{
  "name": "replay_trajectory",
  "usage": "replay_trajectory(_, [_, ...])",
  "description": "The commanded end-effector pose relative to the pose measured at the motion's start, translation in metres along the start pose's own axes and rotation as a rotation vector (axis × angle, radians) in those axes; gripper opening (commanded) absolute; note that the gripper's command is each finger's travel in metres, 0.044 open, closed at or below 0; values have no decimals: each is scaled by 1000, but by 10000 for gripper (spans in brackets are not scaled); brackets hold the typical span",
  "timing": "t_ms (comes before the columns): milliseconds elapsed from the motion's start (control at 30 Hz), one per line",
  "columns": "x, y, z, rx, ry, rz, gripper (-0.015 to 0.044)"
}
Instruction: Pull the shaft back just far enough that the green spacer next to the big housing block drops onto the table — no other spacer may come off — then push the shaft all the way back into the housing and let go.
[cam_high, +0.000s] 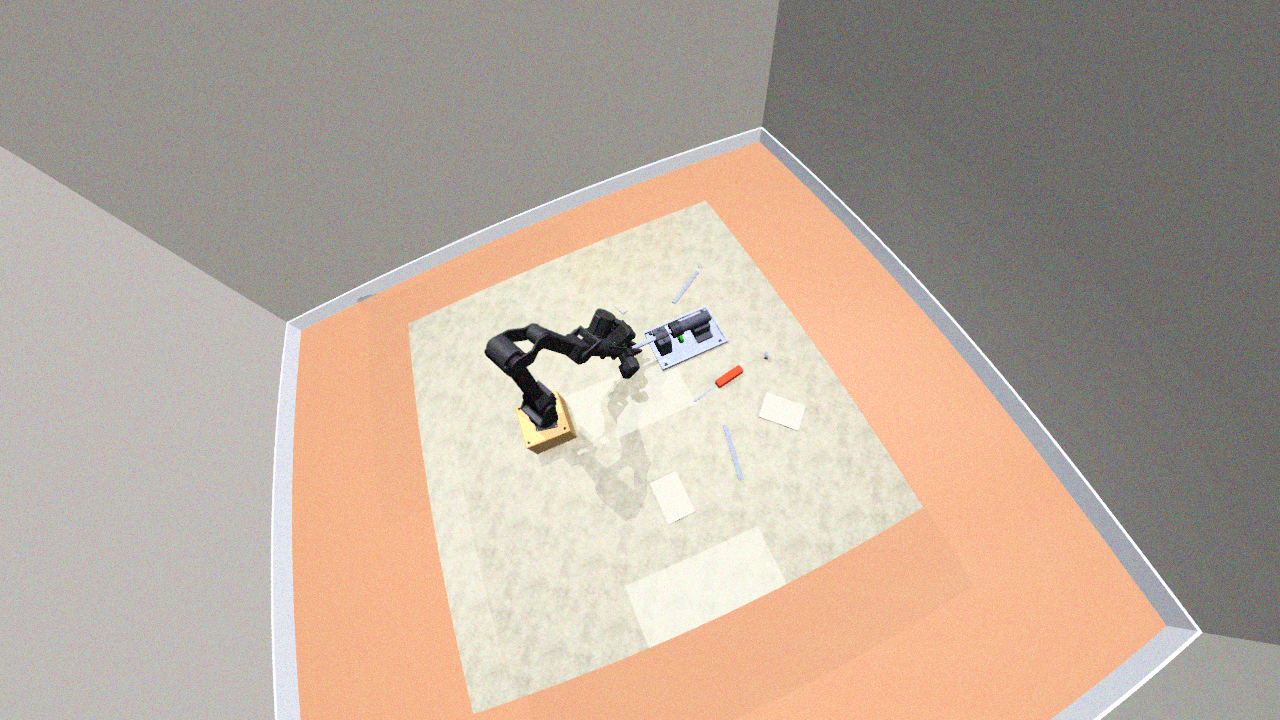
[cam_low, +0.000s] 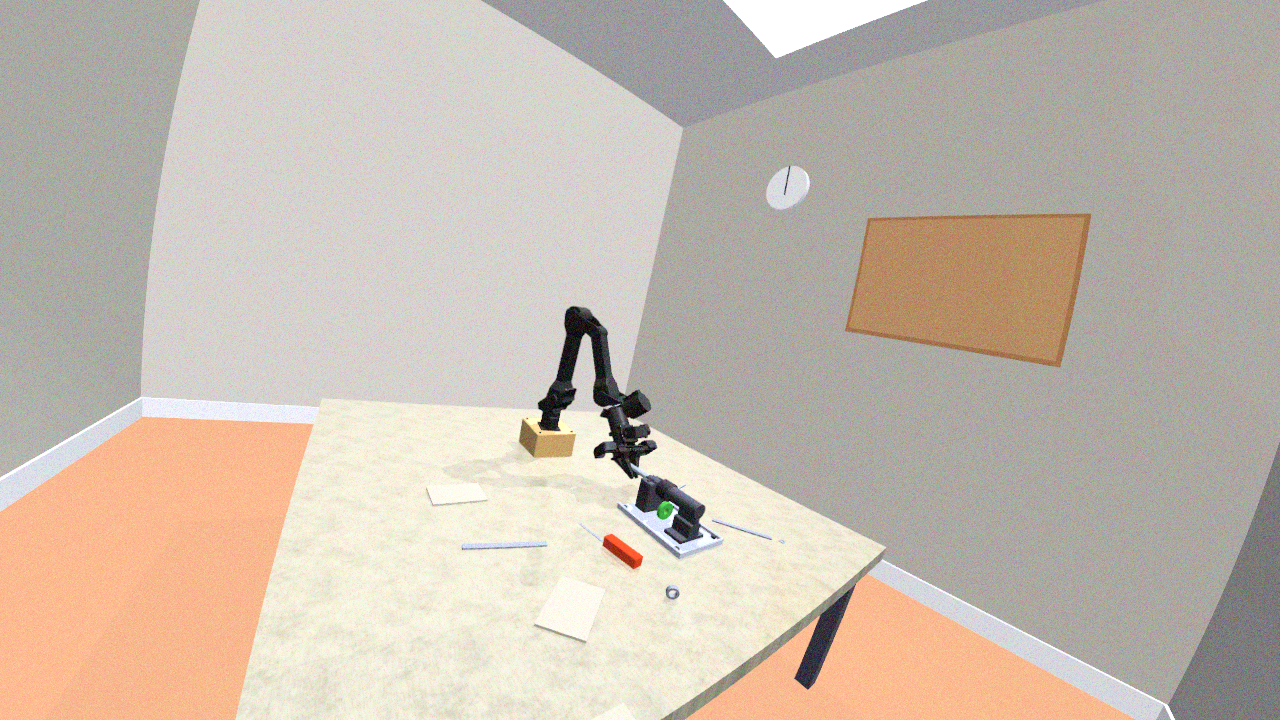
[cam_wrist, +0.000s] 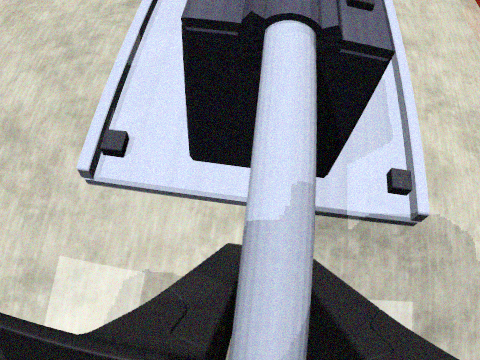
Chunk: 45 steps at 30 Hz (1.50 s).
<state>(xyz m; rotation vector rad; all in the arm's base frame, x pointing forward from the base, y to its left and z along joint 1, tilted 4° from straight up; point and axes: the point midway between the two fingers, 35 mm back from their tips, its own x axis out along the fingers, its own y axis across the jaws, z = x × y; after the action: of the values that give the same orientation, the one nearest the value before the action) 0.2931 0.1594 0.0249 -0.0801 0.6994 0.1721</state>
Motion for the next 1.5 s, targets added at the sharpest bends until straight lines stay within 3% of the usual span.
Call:
replay_trajectory(0, [2,1,5,1,-7,0,0])
replay_trajectory(1467, [12,0,15,1,-8,0,0])
